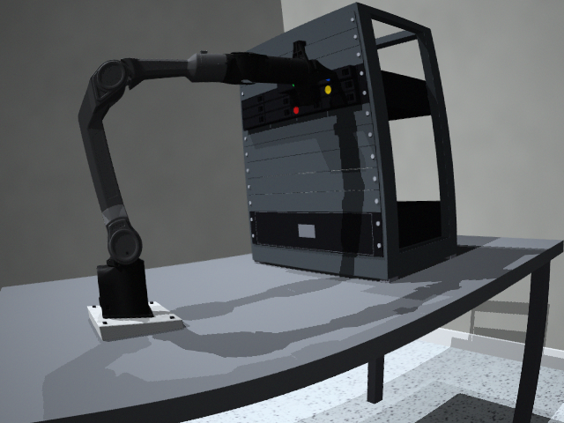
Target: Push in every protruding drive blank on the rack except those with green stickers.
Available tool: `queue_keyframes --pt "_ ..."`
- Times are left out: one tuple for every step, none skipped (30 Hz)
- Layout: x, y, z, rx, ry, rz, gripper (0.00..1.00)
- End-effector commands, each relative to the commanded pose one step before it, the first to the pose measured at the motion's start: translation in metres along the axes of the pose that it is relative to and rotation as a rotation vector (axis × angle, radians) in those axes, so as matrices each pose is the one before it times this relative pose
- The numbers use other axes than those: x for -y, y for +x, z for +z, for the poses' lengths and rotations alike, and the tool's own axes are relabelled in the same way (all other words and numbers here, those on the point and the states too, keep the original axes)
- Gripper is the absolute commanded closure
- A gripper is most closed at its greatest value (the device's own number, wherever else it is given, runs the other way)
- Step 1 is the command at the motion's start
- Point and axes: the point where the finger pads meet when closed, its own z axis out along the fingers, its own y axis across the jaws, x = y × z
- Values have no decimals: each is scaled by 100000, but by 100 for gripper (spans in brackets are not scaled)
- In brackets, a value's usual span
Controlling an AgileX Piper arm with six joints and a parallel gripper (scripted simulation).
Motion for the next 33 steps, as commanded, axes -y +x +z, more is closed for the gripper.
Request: queue_keyframes --pt "-619 -1 351 79 -1339 165 100" --pt "0 0 0 0 0 0 100" --pt "0 0 0 0 0 0 100" --pt "0 0 3 0 0 0 100" --pt "1 1 19 0 0 0 100" --pt "1 3 40 0 0 0 100" --pt "0 0 0 0 0 0 100" --pt "0 0 0 0 0 0 100" --pt "2 4 56 0 0 0 100" --pt "2 4 62 0 0 0 100" --pt "2 4 56 0 0 0 100" --pt "1 3 40 0 0 0 100" --pt "0 1 19 0 0 0 100" --pt "0 0 3 0 0 0 100" --pt "0 0 0 0 0 0 100" --pt "0 0 0 0 0 0 100" --pt "0 0 0 0 0 0 100" --pt "0 0 0 0 0 0 100" --pt "0 0 0 0 0 0 100" --pt "0 0 0 0 0 0 100" --pt "0 0 4 0 0 0 100" --pt "1 1 23 0 0 0 100" --pt "2 3 47 0 0 0 100" --pt "0 0 0 0 0 0 100" --pt "0 0 0 0 0 0 100" --pt "2 4 66 0 0 0 100" --pt "2 4 73 0 0 0 100" --pt "2 4 66 0 0 0 100" --pt "1 3 47 0 0 0 100" --pt "1 1 23 0 0 0 100" --pt "0 0 4 0 0 0 100" --pt "0 0 0 0 0 0 100" --pt "0 0 0 0 0 0 100"
